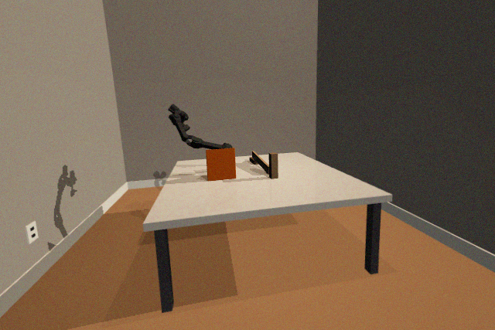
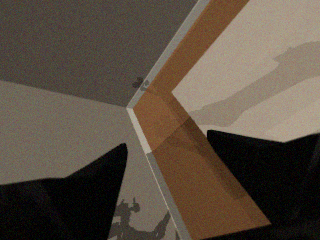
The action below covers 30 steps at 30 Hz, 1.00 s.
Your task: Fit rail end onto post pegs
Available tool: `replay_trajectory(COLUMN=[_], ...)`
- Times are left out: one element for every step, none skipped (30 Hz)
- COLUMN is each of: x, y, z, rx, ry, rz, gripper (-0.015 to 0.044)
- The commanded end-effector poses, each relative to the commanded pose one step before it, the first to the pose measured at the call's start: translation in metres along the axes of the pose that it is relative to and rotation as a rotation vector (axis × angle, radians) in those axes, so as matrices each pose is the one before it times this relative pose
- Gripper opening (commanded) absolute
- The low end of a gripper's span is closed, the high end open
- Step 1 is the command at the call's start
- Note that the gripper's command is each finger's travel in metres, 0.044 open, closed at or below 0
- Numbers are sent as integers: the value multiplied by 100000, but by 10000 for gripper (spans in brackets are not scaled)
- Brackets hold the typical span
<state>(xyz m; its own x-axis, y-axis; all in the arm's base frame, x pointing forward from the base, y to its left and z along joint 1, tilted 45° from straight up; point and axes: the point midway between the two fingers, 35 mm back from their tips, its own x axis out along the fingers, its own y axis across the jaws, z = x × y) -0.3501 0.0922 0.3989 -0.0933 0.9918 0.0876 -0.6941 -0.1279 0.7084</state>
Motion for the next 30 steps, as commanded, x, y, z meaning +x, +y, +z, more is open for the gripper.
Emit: replay_trajectory(x=[13,39,113,403,497,499,500,500,500,500,331,421,482,509,507,506,504,502,500,498,579,611,630,621,558,465,462,459,456,453], y=[24,68,77,-93,-239,-298,-355,-410,-464,-517,-779,-805,-714,-581,-620,-658,-695,-731,-765,-798,-1296,-1349,-1370,-1295,-1090,-863,-887,-910,-932,-952], z=[272,817,1384,1812,1398,1369,1346,1327,1305,1281,1298,1339,1227,1063,1038,1011,982,953,922,890,1208,1182,1127,1023,860,693,657,621,584,547], rx=[203,608,806,-413,-1396,-1425,-1439,-1444,-1449,-1453,1346,678,-391,-1471,-1474,-1476,-1477,-1477,-1478,-1478,1671,1683,1658,997,-399,-1643,-1640,-1637,-1635,-1632], ry=[-769,-2307,-3674,-3259,-1389,-1301,-1239,-1196,-1149,-1100,-2914,-2563,-1717,-783,-726,-668,-608,-547,-485,-421,142,238,335,299,77,-153,-84,-15,54,123], rz=[51,142,85,-741,-1179,-1249,-1310,-1368,-1425,-1480,-1934,-2120,-1962,-1595,-1627,-1658,-1686,-1711,-1734,-1754,-1912,-2000,-2042,-2044,-1954,-1784,-1787,-1786,-1783,-1776], gripper=[426,440,440,440,440,440,440,440,440,440,440,440,440,440,440,440,440,440,440,440,440,440,440,440,440,440,440,440,440,440])
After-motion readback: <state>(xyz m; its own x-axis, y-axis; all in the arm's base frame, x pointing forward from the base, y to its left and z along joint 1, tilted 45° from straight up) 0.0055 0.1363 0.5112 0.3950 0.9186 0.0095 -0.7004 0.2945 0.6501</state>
